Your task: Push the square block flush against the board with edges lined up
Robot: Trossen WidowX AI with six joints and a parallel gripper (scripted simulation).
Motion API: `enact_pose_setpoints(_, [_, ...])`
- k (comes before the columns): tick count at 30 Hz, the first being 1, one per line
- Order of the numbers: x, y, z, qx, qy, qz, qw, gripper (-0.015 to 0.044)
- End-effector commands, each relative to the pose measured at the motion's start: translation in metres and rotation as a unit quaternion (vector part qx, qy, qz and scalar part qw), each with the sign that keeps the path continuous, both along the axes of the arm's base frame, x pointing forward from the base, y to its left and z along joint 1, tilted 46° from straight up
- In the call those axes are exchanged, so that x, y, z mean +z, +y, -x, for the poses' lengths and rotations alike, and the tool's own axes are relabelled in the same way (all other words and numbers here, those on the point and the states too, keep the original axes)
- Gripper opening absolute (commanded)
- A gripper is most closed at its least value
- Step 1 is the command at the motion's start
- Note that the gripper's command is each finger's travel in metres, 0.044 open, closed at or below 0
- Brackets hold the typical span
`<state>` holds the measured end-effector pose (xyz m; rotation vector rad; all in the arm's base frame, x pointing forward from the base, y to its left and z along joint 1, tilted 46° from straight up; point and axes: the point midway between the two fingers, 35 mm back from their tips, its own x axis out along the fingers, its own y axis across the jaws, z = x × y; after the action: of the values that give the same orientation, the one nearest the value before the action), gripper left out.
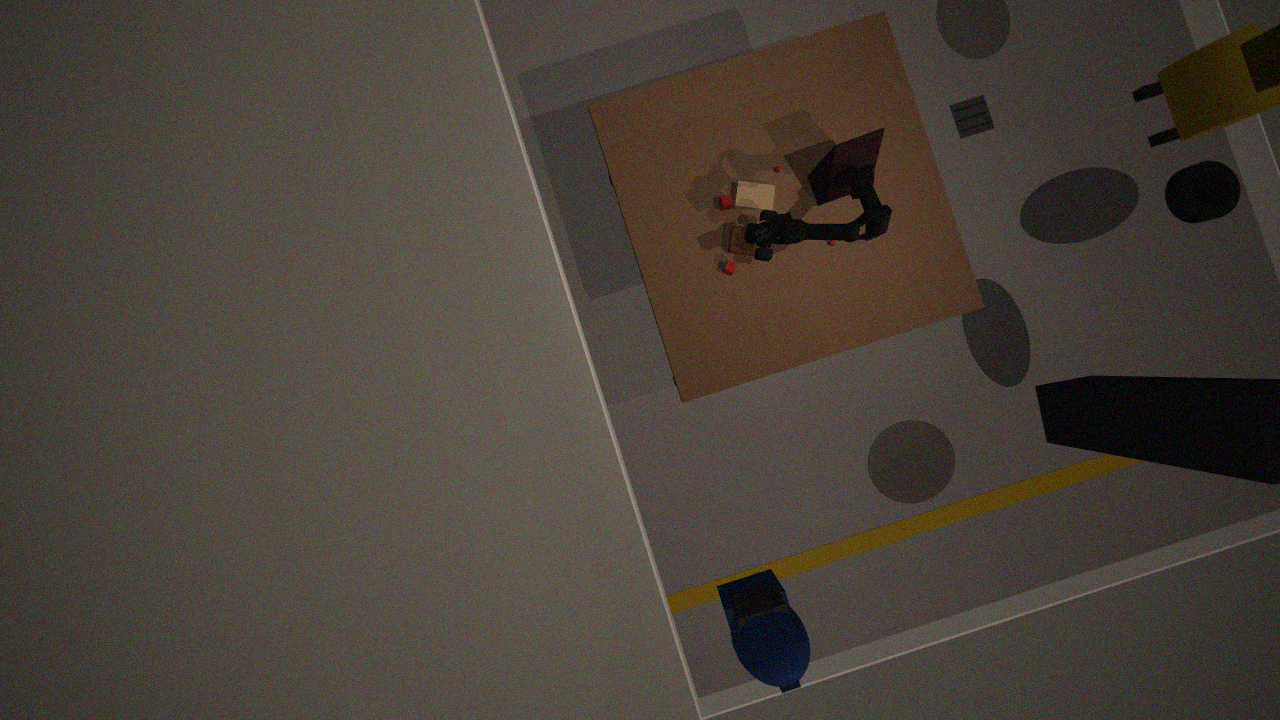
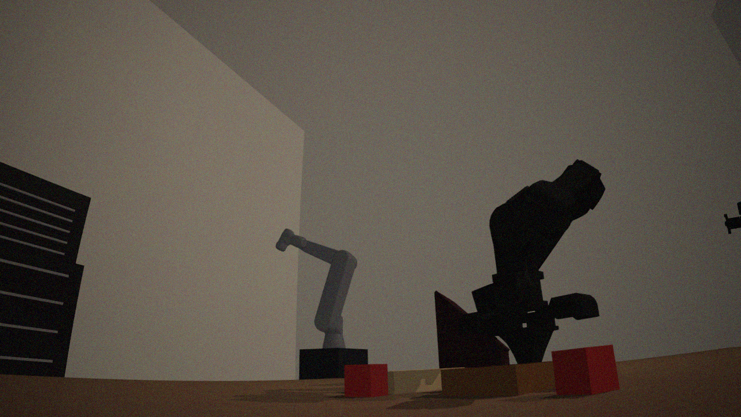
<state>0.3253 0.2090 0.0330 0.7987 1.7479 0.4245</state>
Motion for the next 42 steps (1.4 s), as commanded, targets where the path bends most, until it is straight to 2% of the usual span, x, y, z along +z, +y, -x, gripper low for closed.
enact_pose_setpoints(1, [0.0, 0.0, -0.005, 0.001, -0.004, -0.002, 1.0, 0.0])
enact_pose_setpoints(13, [-0.002, -0.001, -0.011, 0.001, -0.004, -0.002, 1.0, 0.0])
enact_pose_setpoints(42, [0.012, 0.003, 0.033, 0.001, -0.003, -0.002, 1.0, 0.0])
